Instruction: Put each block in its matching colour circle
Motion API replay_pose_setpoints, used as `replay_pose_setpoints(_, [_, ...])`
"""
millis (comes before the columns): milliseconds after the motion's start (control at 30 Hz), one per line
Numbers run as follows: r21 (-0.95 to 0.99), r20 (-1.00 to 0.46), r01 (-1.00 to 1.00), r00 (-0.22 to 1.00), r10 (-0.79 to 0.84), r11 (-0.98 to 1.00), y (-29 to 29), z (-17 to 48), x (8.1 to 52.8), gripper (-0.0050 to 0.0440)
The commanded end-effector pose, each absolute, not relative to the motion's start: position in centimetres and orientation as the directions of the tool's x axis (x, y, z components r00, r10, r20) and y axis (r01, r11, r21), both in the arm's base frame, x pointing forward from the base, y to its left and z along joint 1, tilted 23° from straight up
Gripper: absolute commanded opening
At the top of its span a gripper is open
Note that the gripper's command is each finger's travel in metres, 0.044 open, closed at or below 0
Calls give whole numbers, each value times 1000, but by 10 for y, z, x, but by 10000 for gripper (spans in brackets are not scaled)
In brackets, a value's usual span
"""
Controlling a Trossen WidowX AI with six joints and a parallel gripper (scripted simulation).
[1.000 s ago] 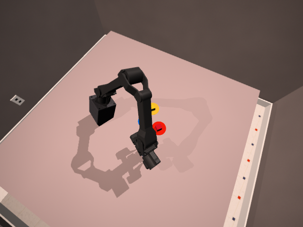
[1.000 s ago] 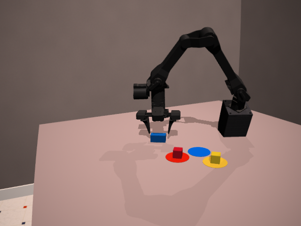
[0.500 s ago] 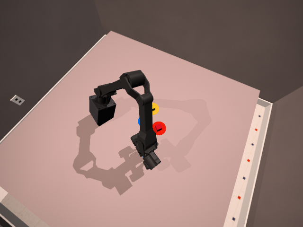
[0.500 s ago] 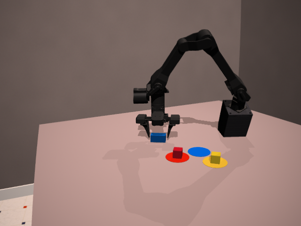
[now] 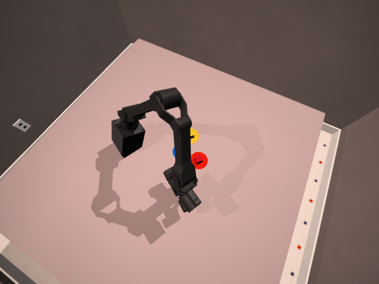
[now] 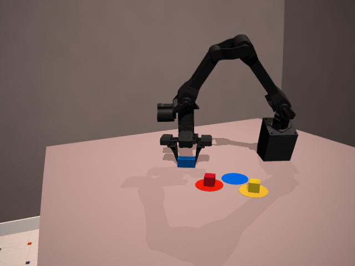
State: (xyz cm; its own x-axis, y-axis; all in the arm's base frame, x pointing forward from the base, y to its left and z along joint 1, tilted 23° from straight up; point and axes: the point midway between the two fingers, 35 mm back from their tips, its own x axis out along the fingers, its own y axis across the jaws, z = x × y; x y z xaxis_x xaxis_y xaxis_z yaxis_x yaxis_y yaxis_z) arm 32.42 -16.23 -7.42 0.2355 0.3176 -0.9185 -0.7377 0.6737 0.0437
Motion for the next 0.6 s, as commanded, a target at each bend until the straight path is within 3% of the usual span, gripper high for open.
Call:
replay_pose_setpoints(0, [26, -918, -736, 251, 308, 676, -165, -69, 328, 286])
replay_pose_setpoints(567, [14, -918, -735, 260, 301, 677, -180, -35, 324, 270])
